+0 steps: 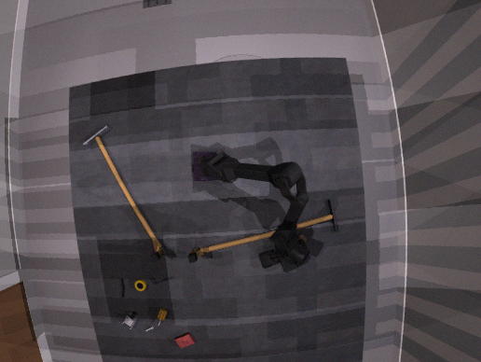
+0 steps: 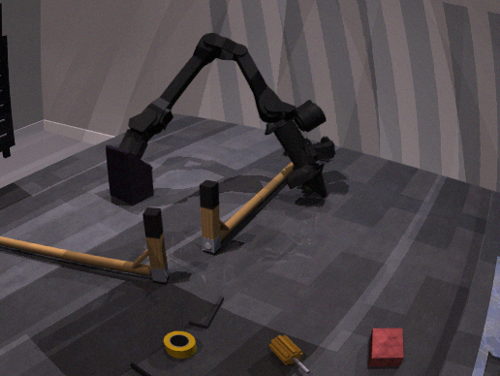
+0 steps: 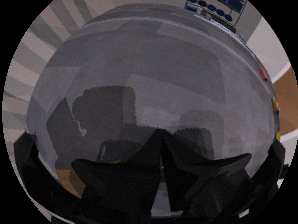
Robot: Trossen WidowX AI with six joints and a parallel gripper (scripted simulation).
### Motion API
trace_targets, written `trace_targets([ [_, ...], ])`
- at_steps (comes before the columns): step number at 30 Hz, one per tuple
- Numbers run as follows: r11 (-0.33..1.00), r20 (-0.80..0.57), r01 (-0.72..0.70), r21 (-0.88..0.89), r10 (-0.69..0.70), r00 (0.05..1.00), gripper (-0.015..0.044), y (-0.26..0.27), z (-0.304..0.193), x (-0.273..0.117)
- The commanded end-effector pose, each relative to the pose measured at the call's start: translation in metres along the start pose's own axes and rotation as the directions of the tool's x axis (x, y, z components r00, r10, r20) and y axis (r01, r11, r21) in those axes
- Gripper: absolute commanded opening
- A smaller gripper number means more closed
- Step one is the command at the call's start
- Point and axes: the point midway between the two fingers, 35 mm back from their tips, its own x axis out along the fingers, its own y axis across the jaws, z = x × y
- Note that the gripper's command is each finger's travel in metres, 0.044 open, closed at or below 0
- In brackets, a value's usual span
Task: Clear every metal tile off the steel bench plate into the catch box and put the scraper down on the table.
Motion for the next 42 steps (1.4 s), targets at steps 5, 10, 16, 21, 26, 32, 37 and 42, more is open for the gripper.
trace_targets([
  [5, 1.000, -0.007, -0.007, 0.002, 0.007, 1.000, 0.0000, 0.010, -0.012, -0.008],
  [10, 1.000, -0.006, -0.008, 0.002, 0.008, 1.000, 0.0000, 0.014, -0.018, -0.012],
  [16, 1.000, -0.005, -0.009, 0.003, 0.009, 1.000, 0.0000, 0.019, -0.025, -0.018],
  [21, 1.000, -0.005, -0.010, 0.004, 0.010, 1.000, 0.0000, 0.023, -0.030, -0.023],
  [26, 1.000, -0.004, -0.011, 0.005, 0.011, 1.000, 0.0000, 0.026, -0.036, -0.027],
  [32, 1.000, -0.003, -0.012, 0.006, 0.012, 1.000, 0.0000, 0.030, -0.043, -0.033],
  [37, 1.000, -0.002, -0.014, 0.007, 0.014, 1.000, 0.0000, 0.033, -0.049, -0.038],
  [42, 1.000, 0.000, -0.015, 0.008, 0.015, 1.000, 0.0000, 0.036, -0.055, -0.043],
])
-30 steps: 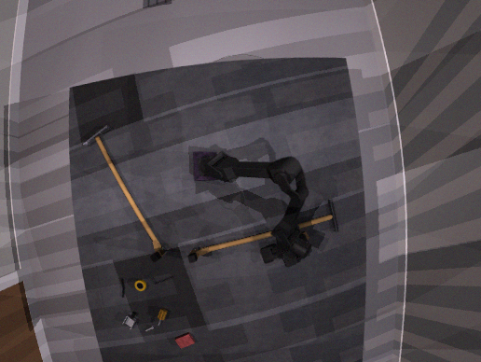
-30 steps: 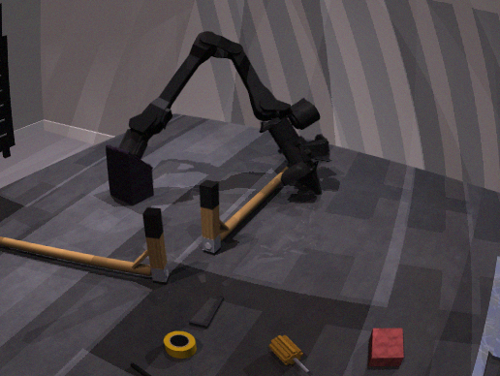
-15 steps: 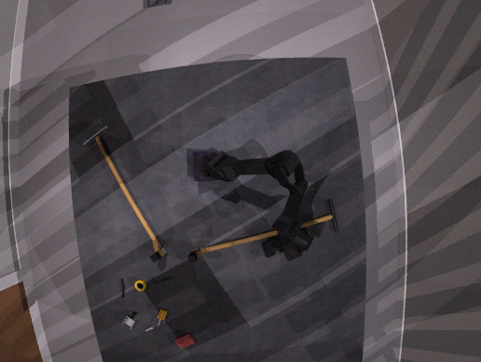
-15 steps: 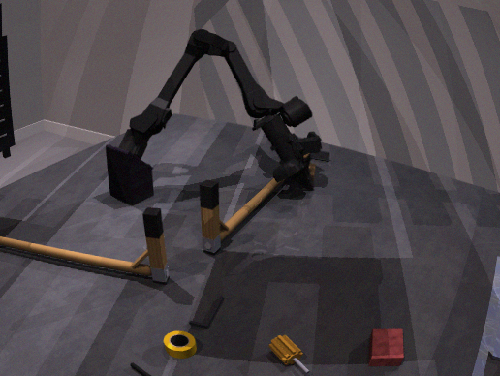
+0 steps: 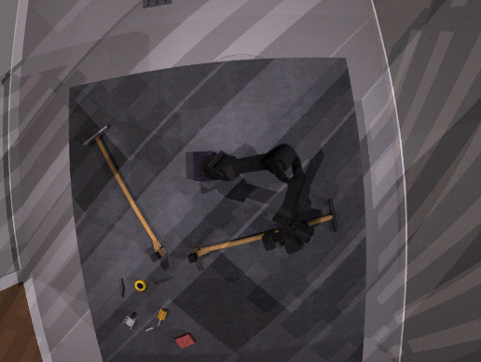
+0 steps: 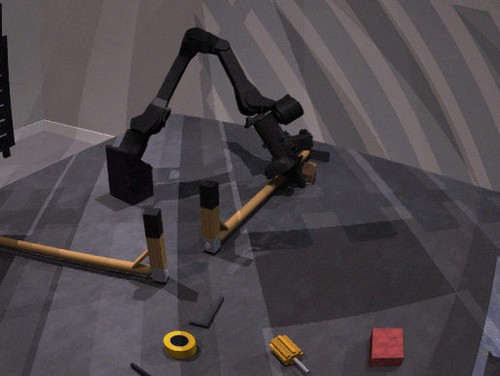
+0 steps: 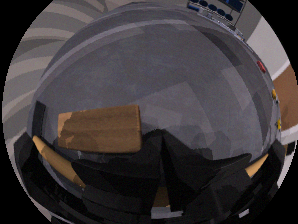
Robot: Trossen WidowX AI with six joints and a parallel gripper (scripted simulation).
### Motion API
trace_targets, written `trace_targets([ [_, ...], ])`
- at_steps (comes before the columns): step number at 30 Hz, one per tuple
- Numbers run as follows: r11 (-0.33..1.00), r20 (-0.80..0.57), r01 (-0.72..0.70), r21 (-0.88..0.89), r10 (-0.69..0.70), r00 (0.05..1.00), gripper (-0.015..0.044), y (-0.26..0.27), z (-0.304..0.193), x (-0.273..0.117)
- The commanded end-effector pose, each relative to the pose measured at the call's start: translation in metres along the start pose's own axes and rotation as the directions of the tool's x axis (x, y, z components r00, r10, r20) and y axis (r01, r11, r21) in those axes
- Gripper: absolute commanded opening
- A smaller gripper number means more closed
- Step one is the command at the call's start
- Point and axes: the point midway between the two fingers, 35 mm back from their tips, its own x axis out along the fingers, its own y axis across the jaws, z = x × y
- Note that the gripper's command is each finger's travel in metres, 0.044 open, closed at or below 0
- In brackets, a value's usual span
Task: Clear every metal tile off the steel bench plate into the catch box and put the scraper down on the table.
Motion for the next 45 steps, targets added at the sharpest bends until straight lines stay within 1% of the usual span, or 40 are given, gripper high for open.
trace_targets([
  [1, 1.000, 0.006, -0.002, 0.004, 0.002, 1.000, 0.0000, 0.003, -0.004, -0.006],
  [25, 1.000, 0.013, -0.012, 0.010, 0.012, 1.000, 0.0000, 0.012, -0.034, -0.030],
  [26, 1.000, 0.022, -0.005, 0.009, 0.004, 1.000, 0.0000, 0.010, -0.026, -0.027],
  [31, 1.000, 0.052, -0.010, -0.018, 0.011, 0.999, 0.0000, 0.009, -0.016, -0.032],
  [45, 1.000, 0.043, -0.006, -0.013, 0.006, 0.999, 0.0000, 0.008, 0.001, -0.051],
])
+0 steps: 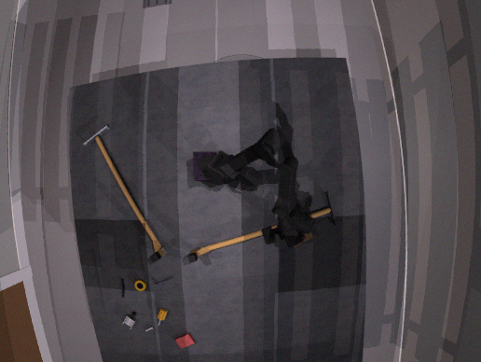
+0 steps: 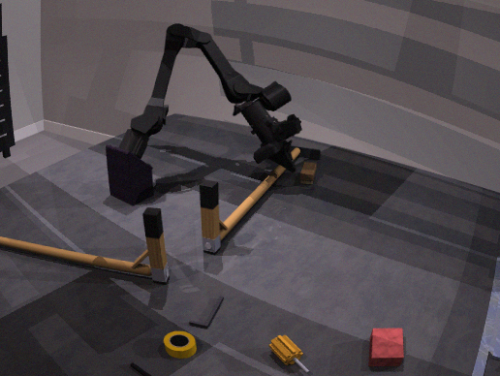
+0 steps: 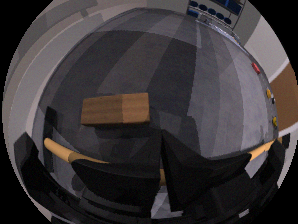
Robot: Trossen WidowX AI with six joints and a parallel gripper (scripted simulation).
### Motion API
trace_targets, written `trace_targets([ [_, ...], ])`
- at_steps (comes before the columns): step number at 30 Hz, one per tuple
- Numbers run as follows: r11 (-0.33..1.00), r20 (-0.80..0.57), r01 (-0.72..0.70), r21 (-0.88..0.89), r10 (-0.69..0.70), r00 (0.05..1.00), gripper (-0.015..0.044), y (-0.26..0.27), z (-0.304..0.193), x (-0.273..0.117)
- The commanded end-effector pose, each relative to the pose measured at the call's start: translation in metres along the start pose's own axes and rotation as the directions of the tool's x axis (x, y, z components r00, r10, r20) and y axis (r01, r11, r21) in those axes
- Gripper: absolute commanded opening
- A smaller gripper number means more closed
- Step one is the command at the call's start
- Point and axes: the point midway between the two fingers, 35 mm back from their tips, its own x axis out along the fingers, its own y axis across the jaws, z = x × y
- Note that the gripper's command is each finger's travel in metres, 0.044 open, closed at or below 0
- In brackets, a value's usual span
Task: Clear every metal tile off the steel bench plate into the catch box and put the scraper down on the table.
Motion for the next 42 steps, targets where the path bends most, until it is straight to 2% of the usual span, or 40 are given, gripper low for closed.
trace_targets([
  [1, 1.000, 0.004, -0.006, -0.003, 0.006, 1.000, 0.0000, 0.002, 0.008, -0.008],
  [33, 1.000, -0.017, -0.002, 0.015, 0.002, 1.000, 0.0000, 0.002, 0.039, -0.060],
  [42, 0.998, -0.042, 0.063, 0.015, -0.062, 0.997, 0.0000, -0.020, 0.049, -0.054],
])
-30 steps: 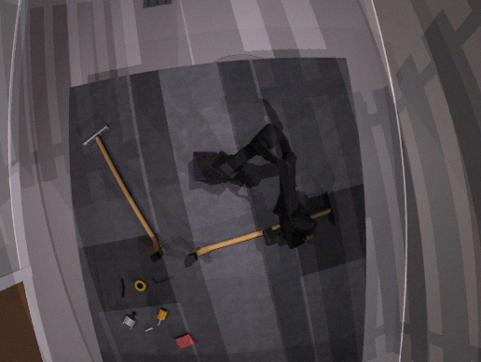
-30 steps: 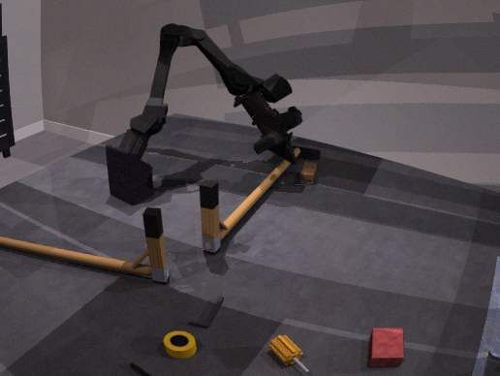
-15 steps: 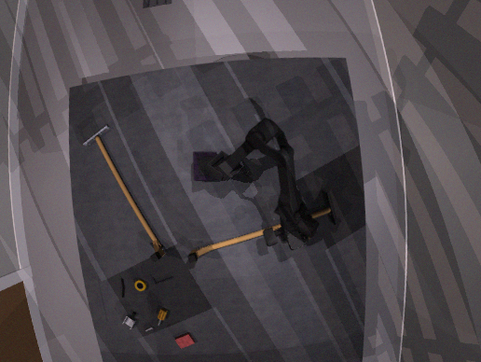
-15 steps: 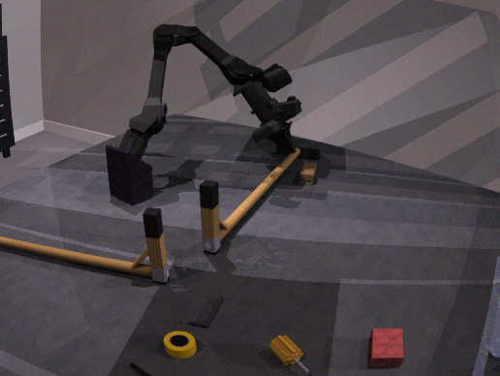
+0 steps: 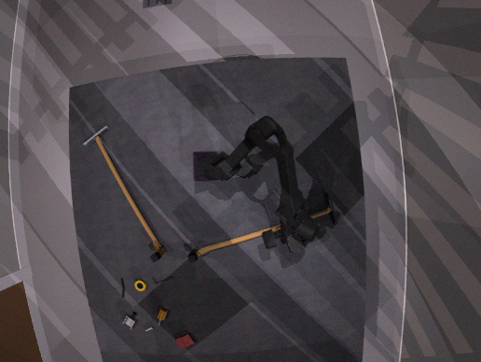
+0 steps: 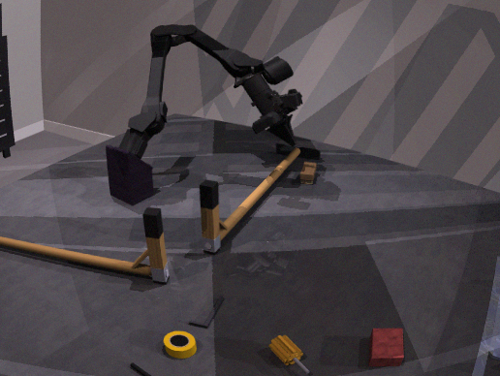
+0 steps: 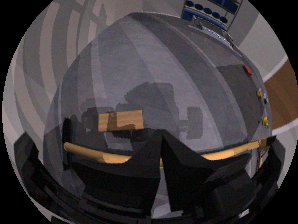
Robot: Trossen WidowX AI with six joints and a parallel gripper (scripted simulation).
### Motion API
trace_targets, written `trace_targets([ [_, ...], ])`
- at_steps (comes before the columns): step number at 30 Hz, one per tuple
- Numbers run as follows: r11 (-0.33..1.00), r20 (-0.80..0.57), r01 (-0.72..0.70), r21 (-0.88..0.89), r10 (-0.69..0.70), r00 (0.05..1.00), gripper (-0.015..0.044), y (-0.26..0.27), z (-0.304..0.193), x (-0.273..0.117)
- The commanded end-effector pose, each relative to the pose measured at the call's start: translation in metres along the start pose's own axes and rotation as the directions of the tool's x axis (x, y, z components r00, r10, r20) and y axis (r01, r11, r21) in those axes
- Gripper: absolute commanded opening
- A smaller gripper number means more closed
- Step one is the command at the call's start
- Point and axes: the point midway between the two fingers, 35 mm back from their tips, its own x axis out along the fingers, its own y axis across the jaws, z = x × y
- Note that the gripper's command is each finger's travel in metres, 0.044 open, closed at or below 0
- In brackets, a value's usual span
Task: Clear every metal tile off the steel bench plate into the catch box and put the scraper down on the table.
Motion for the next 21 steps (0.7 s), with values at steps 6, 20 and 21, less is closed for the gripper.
trace_targets([
  [6, 0.995, -0.045, 0.098, 0.005, -0.098, 0.994, 0.0000, -0.035, 0.016, 0.012],
  [20, 0.973, -0.126, 0.228, 0.028, -0.223, 0.967, 0.0000, -0.097, 0.037, 0.021],
  [21, 0.971, -0.133, 0.236, 0.031, -0.230, 0.964, 0.0000, -0.102, 0.039, 0.021],
])
